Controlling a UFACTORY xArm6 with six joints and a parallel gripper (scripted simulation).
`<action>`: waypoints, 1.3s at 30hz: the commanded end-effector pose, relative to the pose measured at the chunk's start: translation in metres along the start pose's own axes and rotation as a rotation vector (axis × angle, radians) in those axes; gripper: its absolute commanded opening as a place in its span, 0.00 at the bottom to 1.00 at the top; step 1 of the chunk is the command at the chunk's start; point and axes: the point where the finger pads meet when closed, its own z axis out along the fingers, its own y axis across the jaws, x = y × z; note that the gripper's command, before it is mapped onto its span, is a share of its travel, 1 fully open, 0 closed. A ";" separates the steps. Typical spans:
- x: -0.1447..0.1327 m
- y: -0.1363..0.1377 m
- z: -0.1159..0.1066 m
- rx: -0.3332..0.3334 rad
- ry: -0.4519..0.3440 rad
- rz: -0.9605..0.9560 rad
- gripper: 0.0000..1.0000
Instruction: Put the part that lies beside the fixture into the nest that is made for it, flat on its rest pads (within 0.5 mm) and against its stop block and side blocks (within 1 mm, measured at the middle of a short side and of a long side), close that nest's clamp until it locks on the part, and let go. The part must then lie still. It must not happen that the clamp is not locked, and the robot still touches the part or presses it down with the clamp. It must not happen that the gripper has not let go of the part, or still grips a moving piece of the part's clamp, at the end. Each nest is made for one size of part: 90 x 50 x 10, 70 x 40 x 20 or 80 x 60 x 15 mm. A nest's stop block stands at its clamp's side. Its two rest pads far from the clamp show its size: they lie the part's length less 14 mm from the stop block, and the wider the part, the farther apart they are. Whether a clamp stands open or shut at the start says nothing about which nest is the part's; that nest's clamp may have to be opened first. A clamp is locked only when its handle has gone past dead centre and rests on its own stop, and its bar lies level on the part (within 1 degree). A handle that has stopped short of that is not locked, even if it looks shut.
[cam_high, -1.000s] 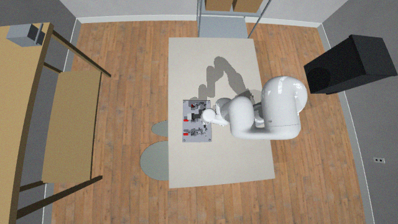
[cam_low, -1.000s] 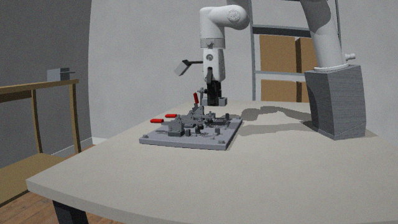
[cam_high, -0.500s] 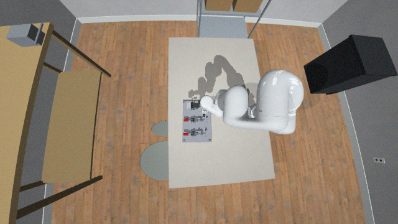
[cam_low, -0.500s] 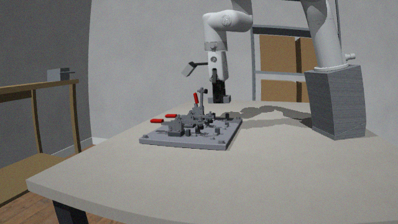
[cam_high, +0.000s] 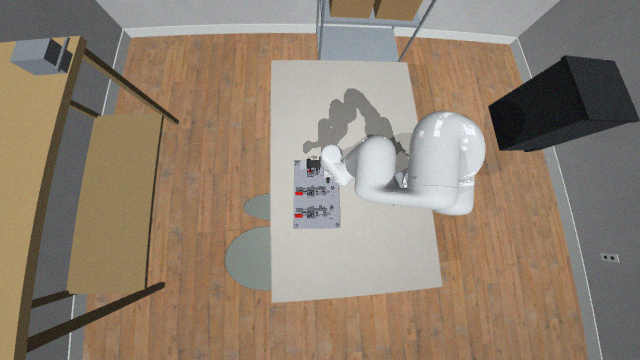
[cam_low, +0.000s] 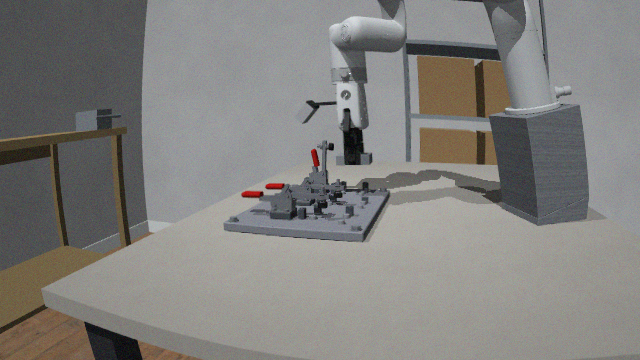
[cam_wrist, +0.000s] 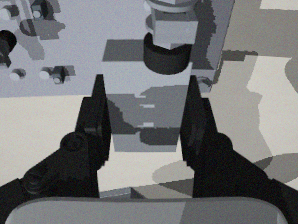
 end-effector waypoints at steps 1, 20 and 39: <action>0.001 0.001 -0.001 0.035 0.040 -0.004 0.00; 0.001 0.001 -0.001 0.035 0.040 -0.005 0.00; 0.002 0.001 0.004 0.035 0.040 -0.005 0.00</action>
